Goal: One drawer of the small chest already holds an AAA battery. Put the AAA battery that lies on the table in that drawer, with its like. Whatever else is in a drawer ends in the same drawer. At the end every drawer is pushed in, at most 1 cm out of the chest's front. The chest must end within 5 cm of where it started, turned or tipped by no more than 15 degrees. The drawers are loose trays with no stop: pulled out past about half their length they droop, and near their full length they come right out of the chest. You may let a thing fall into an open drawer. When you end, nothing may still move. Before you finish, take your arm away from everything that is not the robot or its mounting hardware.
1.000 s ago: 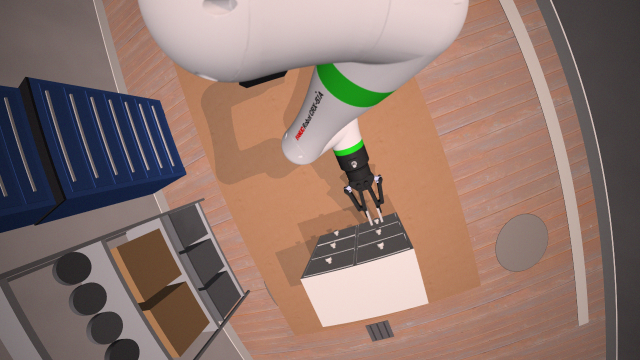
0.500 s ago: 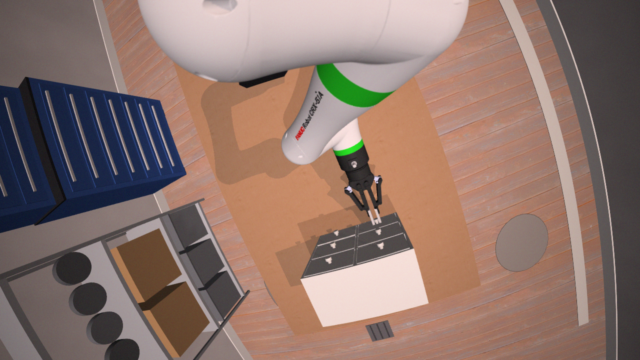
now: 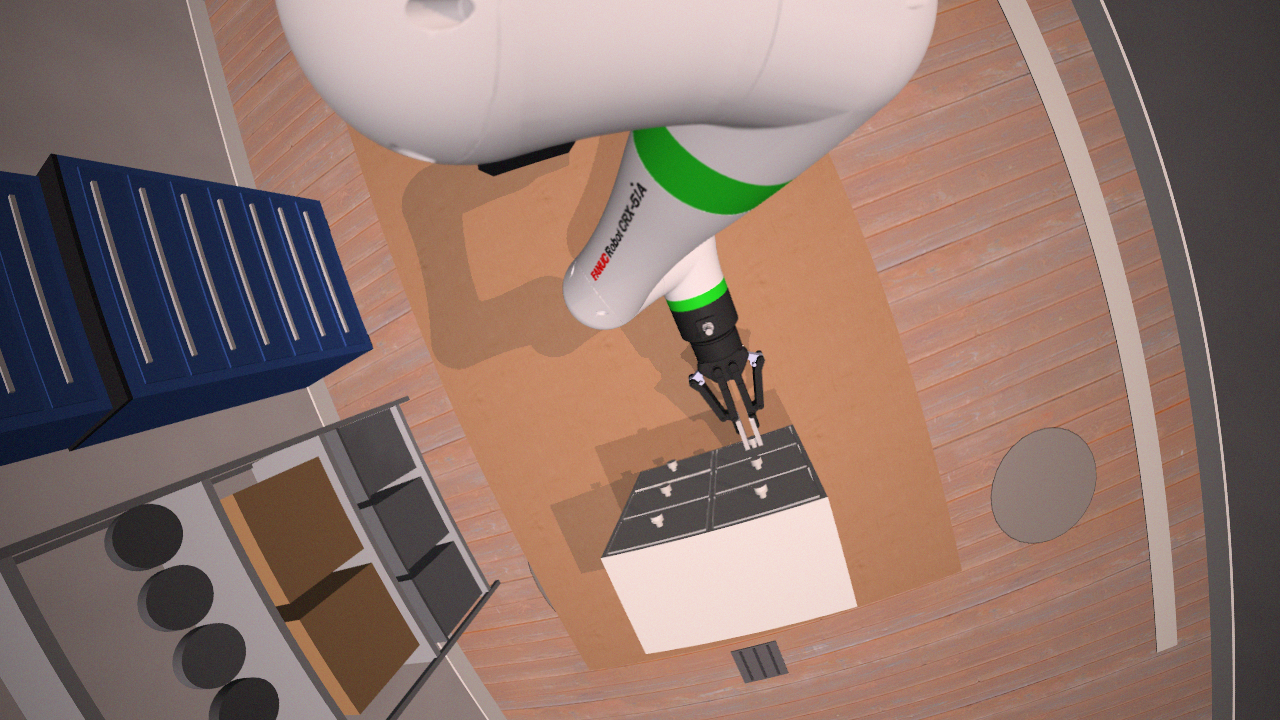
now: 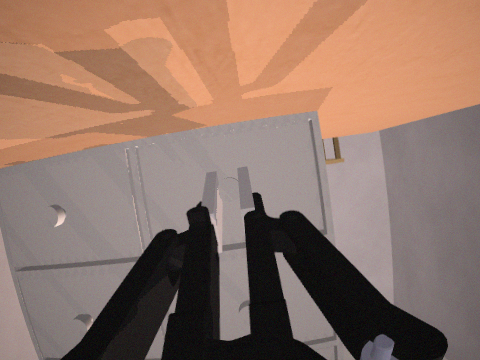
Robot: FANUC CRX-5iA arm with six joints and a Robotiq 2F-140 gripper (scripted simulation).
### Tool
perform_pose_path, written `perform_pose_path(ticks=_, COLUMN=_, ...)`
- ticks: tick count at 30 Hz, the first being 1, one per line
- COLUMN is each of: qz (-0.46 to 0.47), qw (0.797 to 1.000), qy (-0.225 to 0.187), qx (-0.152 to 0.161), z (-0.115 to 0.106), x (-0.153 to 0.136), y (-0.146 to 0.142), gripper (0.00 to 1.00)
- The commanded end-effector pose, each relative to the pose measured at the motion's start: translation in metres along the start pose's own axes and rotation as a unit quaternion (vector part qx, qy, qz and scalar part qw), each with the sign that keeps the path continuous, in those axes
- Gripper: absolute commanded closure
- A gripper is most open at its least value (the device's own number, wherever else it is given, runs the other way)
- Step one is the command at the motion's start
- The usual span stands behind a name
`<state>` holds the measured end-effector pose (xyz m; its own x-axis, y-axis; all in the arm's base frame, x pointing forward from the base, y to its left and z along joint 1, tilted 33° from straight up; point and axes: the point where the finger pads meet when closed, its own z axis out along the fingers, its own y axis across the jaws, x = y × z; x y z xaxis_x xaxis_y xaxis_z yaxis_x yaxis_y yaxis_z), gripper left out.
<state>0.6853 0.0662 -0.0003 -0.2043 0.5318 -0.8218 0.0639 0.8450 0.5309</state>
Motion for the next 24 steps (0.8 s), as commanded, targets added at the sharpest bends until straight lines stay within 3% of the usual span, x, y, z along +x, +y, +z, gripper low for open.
perform_pose_path(ticks=1, qz=0.0, qw=1.0, qy=0.0, qx=0.0, z=0.0, x=0.0, y=0.0, gripper=0.92)
perform_pose_path(ticks=24, qz=0.0, qw=1.0, qy=0.0, qx=0.0, z=-0.013, x=0.005, y=0.0, gripper=0.92)
